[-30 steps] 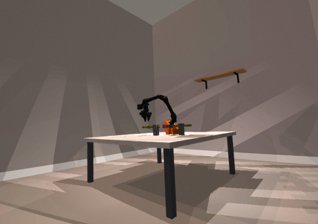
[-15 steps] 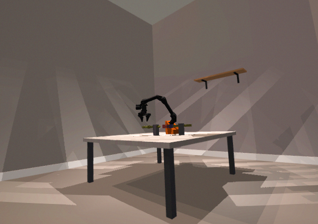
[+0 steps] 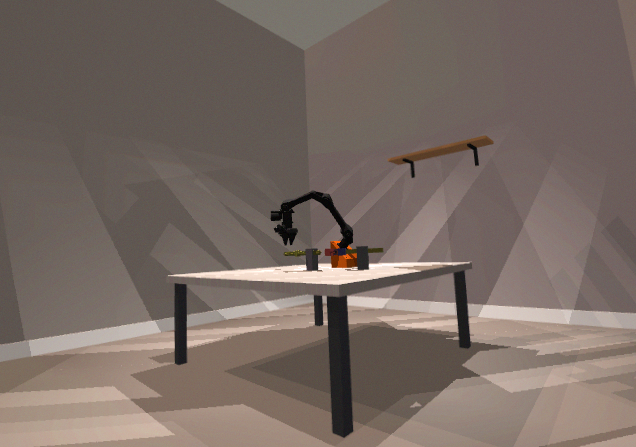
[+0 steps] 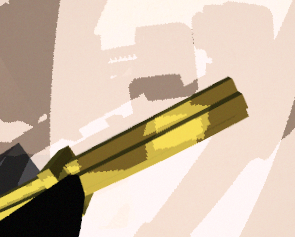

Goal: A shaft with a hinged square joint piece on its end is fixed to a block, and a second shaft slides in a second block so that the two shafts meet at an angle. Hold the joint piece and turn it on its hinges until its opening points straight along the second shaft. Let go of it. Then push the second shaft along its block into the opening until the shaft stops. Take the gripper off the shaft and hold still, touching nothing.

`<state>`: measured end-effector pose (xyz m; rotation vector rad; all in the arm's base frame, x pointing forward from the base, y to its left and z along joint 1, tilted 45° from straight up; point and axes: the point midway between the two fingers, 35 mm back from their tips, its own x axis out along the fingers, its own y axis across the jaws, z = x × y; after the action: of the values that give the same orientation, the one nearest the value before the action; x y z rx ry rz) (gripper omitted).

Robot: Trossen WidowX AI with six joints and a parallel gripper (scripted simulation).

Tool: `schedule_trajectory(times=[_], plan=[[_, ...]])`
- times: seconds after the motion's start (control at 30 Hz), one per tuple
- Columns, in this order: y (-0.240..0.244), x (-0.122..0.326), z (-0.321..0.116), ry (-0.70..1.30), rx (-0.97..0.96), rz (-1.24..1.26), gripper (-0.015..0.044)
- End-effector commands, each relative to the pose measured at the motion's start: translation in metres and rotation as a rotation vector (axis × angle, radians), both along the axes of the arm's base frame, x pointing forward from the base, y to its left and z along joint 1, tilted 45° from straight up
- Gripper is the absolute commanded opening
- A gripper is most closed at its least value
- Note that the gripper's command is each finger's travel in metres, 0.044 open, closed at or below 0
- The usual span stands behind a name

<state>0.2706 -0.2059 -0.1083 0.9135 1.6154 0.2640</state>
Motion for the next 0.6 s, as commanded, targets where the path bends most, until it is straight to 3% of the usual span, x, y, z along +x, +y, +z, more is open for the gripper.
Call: schedule_trajectory(times=[0.0,0.57], plan=[[0.008,-0.001,-0.008,0.125,0.008,-0.105,0.0440],[0.026,0.000,-0.026,0.540,0.000,-0.511,0.0440]])
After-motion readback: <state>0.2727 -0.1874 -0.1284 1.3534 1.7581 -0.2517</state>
